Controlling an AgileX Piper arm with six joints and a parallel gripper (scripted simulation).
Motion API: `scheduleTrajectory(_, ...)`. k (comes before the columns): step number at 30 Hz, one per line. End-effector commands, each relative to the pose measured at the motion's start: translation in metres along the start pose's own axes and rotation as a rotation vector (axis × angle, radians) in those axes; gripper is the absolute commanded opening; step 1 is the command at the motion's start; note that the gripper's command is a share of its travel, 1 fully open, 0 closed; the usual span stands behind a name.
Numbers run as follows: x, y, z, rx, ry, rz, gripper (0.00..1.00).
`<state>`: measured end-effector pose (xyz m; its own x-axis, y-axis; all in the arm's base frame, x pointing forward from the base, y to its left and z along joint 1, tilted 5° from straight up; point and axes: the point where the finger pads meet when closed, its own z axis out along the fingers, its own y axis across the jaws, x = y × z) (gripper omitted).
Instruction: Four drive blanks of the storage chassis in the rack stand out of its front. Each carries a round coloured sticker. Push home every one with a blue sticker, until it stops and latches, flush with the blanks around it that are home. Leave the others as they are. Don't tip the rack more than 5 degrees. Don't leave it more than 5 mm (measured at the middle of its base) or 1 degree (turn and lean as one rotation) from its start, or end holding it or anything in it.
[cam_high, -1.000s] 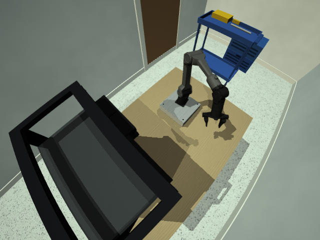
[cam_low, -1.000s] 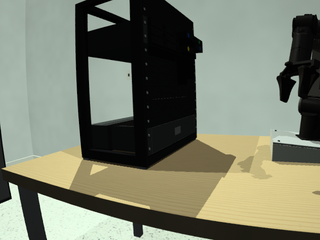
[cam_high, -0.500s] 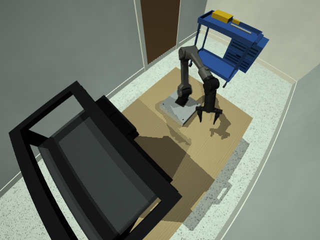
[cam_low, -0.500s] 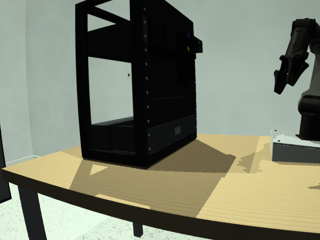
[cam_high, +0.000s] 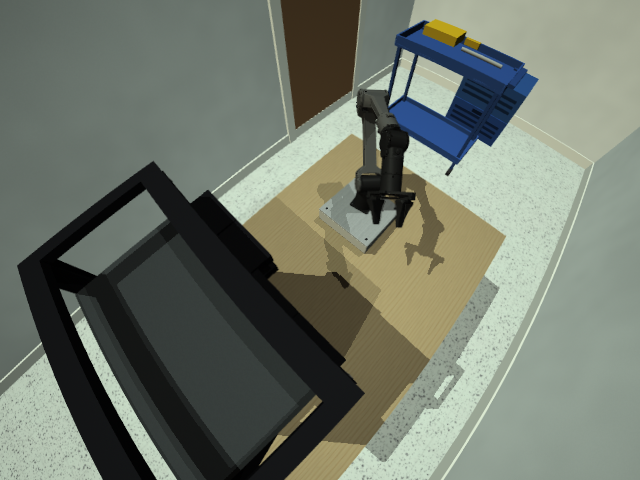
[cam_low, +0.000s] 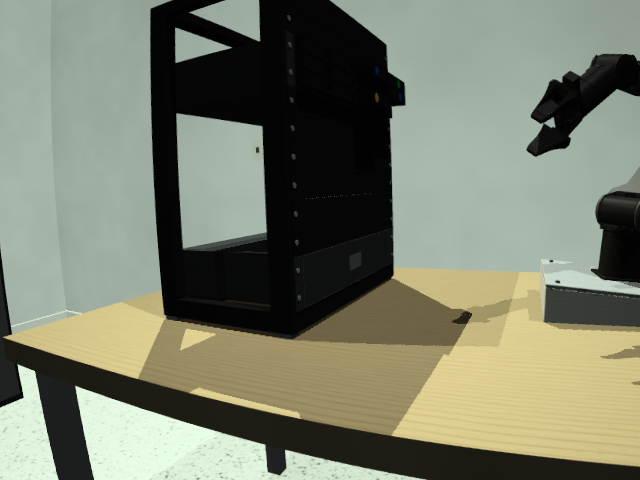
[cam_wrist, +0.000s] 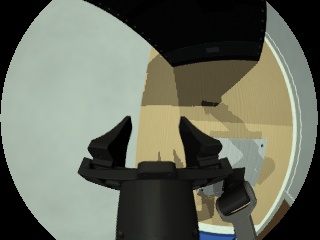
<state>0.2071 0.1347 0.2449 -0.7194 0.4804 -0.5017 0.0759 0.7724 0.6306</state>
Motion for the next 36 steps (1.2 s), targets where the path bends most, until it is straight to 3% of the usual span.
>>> scheduleTrajectory(1, 0.0, 0.0, 0.0, -0.003, 0.004, 0.002, 1.0)
scheduleTrajectory(9, -0.04, -0.014, -0.02, -0.055, -0.159, 0.172, 1.0)
scheduleTrajectory(36, -0.116, -0.041, -0.058, -0.154, -0.465, 0.49, 1.0)
